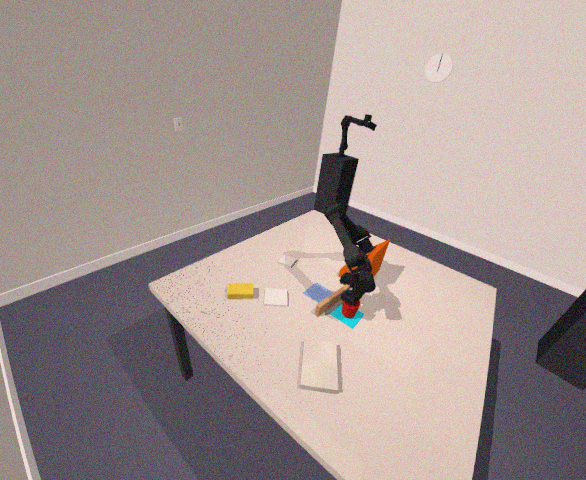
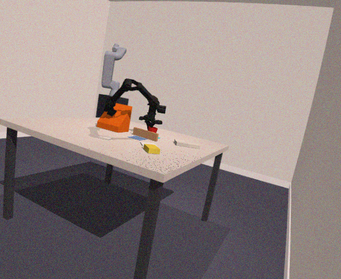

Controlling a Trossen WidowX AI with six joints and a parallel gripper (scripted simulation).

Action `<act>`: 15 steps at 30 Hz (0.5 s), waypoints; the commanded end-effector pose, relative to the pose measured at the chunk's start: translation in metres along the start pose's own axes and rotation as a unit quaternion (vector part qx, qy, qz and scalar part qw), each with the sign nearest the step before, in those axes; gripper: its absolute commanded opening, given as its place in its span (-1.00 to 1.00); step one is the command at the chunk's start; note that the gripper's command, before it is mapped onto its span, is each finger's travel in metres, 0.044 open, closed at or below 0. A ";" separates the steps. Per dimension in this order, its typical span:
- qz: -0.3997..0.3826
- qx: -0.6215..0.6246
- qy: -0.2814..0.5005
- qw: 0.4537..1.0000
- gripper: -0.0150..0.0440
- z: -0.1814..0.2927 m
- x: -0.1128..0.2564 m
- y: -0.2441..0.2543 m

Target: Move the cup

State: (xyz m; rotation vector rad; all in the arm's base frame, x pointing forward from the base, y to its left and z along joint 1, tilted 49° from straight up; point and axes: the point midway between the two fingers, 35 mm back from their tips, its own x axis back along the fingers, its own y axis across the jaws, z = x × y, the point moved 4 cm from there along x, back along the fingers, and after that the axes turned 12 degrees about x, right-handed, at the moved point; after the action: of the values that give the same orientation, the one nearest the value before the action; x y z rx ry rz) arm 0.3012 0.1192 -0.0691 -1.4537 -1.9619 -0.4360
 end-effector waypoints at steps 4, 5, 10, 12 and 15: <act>-0.001 -0.001 0.000 1.000 -0.22 0.000 0.001 0.000; -0.001 -0.001 0.000 1.000 -0.14 0.000 0.001 0.000; -0.001 -0.001 0.000 1.000 -0.06 0.000 0.001 0.000; -0.001 -0.001 0.000 1.000 -0.06 0.000 0.001 0.000; -0.001 0.000 0.000 1.000 -0.06 0.000 0.002 0.001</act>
State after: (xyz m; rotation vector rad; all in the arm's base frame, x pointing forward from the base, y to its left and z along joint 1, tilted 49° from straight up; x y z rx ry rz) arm 0.3011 0.1193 -0.0690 -1.4534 -1.9620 -0.4351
